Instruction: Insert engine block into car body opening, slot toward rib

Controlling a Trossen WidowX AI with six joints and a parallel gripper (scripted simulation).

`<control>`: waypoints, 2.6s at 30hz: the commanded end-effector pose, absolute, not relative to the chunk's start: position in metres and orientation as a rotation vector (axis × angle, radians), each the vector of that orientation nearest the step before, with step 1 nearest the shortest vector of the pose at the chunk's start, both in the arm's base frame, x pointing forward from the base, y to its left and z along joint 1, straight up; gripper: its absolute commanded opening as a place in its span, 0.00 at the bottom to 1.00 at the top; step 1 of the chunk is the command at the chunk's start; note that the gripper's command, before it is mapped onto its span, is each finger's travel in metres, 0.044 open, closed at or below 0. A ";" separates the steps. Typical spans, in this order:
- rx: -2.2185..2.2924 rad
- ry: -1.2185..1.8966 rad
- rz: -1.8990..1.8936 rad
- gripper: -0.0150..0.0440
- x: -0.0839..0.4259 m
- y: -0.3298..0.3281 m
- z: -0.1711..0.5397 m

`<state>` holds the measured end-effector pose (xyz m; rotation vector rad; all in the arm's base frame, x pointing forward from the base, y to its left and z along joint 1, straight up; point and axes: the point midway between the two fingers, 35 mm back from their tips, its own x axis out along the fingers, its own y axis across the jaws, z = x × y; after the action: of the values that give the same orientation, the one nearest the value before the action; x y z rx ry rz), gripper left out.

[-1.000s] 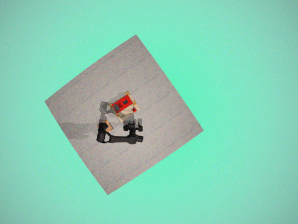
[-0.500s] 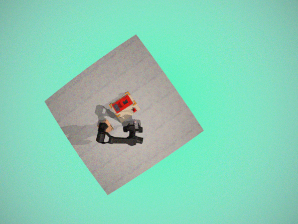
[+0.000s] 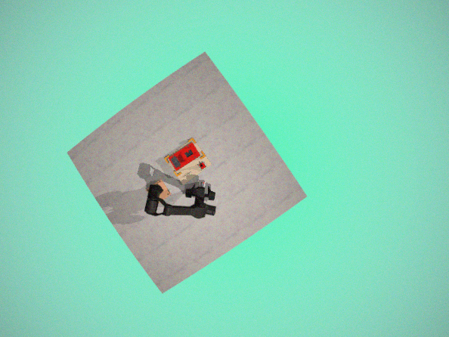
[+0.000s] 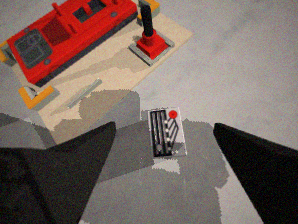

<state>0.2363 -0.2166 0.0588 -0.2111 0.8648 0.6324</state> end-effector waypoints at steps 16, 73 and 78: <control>0.277 1.157 0.316 1.00 0.240 -0.211 0.058; 1.534 1.078 -1.326 1.00 0.250 -0.202 0.074; 1.622 0.967 -1.474 1.00 0.251 -0.202 0.076</control>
<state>0.2510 -0.2024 0.0749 1.5841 1.0196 -1.4024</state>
